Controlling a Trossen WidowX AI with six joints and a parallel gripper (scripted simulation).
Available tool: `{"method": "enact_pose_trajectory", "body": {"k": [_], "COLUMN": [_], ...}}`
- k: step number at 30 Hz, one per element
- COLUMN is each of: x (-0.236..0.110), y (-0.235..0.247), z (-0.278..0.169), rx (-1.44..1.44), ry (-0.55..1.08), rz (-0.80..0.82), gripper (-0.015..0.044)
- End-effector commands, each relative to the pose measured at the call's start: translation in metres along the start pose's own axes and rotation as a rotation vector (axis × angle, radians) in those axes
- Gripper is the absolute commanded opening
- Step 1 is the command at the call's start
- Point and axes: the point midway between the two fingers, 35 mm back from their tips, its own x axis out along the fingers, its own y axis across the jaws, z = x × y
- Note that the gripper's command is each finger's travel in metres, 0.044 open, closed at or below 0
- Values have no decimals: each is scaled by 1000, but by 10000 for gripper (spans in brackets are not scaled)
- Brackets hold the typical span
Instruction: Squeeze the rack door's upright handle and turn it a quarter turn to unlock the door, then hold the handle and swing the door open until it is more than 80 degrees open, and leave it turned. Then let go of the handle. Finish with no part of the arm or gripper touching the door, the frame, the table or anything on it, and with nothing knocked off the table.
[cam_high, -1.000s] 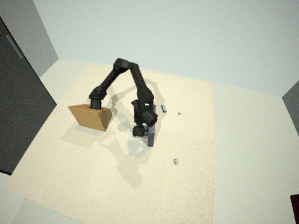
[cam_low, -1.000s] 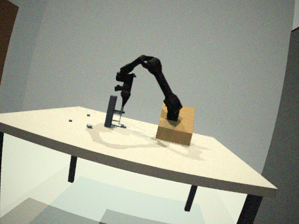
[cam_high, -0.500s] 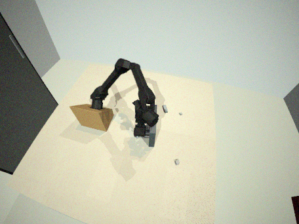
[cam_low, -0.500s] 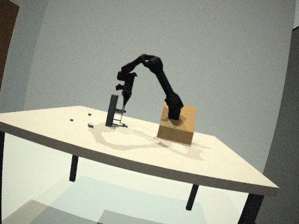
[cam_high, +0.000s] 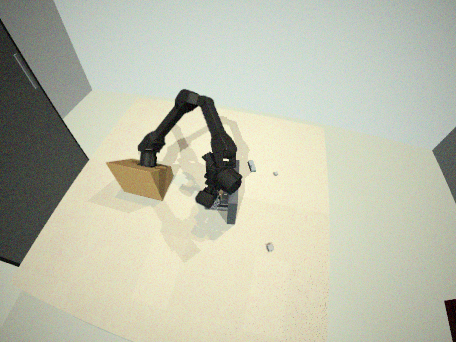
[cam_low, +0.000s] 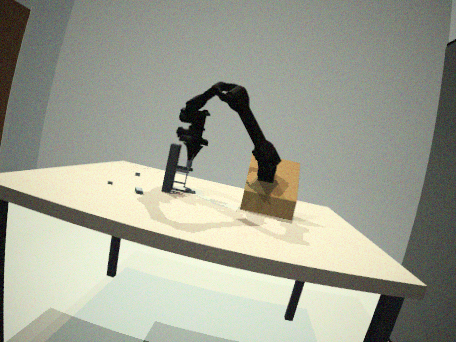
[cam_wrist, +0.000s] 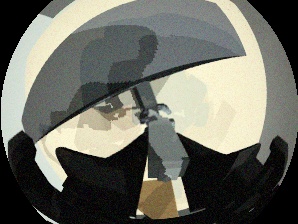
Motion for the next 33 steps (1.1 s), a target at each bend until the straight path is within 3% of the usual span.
{"method": "enact_pose_trajectory", "body": {"k": [1, 26, 33], "x": [0, 0, 0], "y": [0, 0, 0], "z": [1, 1, 1], "rx": [204, 1436, 1509], "ry": [-4, -2, -1], "rz": [3, 5, 5], "gripper": [19, 19, 19]}}
